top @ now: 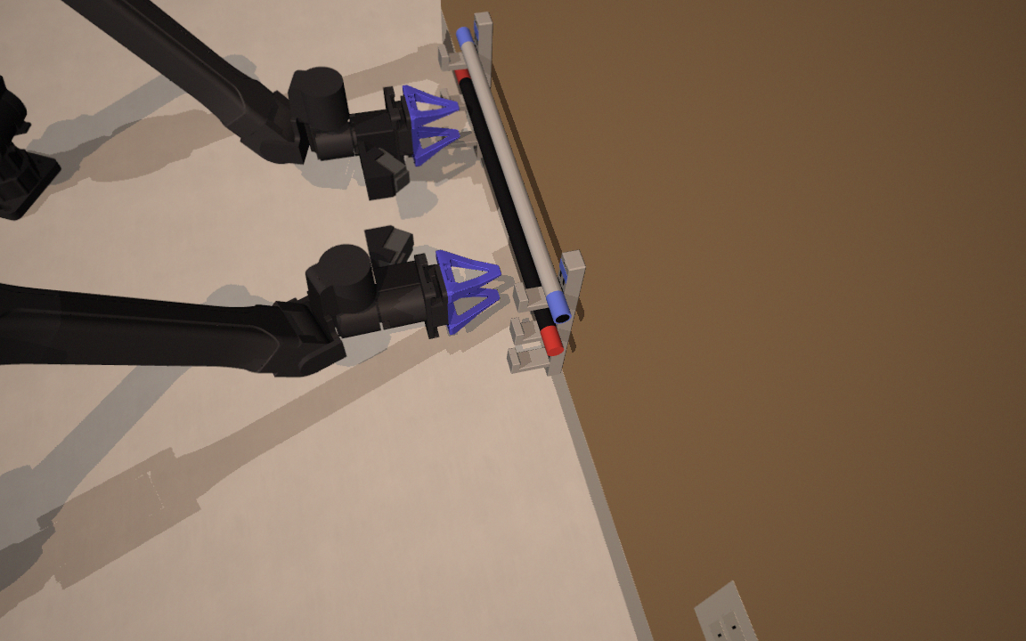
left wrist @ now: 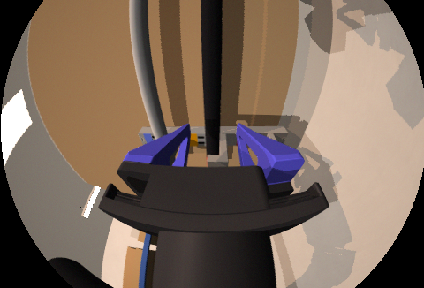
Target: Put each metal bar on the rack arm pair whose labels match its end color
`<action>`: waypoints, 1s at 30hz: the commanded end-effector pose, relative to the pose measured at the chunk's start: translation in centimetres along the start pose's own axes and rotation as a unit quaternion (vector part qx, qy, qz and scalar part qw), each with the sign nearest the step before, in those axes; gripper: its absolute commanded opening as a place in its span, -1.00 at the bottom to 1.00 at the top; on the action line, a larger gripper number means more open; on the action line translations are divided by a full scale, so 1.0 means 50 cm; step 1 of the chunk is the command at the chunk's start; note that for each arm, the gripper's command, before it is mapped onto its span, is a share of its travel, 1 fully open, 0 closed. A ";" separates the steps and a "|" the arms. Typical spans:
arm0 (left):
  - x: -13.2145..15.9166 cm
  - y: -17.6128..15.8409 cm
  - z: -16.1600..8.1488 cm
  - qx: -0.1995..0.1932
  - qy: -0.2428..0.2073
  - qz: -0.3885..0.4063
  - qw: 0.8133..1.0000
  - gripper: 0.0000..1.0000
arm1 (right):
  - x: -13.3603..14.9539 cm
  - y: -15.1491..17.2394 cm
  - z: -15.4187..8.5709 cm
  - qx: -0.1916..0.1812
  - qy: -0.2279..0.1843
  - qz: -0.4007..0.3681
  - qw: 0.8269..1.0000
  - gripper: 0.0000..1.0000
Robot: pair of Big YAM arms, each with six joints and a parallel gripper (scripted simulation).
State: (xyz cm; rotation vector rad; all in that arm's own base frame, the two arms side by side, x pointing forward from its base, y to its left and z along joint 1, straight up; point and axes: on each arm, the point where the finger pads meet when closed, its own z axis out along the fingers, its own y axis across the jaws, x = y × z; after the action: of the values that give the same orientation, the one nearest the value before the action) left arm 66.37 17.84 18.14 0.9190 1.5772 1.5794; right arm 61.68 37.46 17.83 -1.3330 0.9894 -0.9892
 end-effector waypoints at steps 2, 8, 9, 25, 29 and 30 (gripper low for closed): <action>0.005 0.048 0.040 -0.022 0.005 -0.020 1.000 0.05 | 0.014 -0.065 0.051 0.025 0.008 0.019 0.999 0.09; 0.005 0.049 0.054 -0.022 0.005 -0.021 1.000 0.05 | 0.020 -0.067 0.065 0.025 0.010 0.019 0.999 0.09; 0.005 0.049 0.057 -0.022 0.005 -0.021 1.000 0.05 | 0.021 -0.068 0.067 0.025 0.011 0.019 0.999 0.09; 0.006 0.051 0.081 -0.022 0.005 -0.021 1.000 0.05 | 0.032 -0.072 0.092 0.025 0.014 0.019 0.999 0.09; 0.006 0.051 0.081 -0.022 0.005 -0.021 1.000 0.05 | 0.033 -0.073 0.092 0.025 0.015 0.019 0.999 0.09; 0.006 0.052 0.081 -0.022 0.005 -0.021 1.000 0.05 | 0.033 -0.073 0.092 0.025 0.015 0.019 0.999 0.09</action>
State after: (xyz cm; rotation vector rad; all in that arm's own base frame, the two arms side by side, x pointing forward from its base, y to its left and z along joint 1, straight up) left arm 68.53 19.11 18.04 0.9207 1.5822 1.5780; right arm 64.51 37.10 18.05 -1.3297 1.0048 -1.0026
